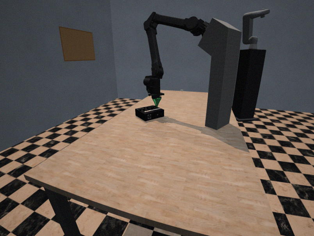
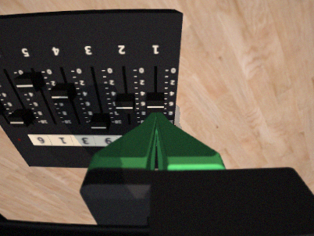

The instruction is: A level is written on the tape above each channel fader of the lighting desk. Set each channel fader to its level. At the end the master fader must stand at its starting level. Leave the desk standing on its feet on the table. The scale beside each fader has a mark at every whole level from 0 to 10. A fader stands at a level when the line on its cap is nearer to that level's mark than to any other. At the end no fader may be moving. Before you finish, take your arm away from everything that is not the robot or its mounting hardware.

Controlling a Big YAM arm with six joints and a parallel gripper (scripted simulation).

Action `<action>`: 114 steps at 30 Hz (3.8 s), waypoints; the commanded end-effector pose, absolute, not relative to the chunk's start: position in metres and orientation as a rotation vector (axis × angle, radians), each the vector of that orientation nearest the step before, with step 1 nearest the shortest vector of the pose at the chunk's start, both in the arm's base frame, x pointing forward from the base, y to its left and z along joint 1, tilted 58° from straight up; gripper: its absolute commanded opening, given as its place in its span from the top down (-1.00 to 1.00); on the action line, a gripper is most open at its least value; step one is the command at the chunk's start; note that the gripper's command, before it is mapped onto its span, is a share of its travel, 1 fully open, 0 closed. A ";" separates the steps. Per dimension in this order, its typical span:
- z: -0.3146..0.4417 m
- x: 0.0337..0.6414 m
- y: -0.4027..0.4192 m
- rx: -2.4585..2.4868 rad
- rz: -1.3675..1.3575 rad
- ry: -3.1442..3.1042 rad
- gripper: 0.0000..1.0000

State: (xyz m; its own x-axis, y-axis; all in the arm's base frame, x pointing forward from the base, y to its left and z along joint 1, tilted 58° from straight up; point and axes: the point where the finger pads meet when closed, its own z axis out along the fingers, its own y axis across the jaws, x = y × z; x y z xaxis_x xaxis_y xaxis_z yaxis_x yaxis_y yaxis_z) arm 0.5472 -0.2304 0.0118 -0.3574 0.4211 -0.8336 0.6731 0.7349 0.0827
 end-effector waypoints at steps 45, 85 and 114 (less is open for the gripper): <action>0.046 0.555 -0.245 0.829 -0.346 1.960 1.00; 0.047 0.555 -0.246 0.829 -0.346 1.958 1.00; 0.038 0.551 -0.237 0.827 -0.340 1.962 1.00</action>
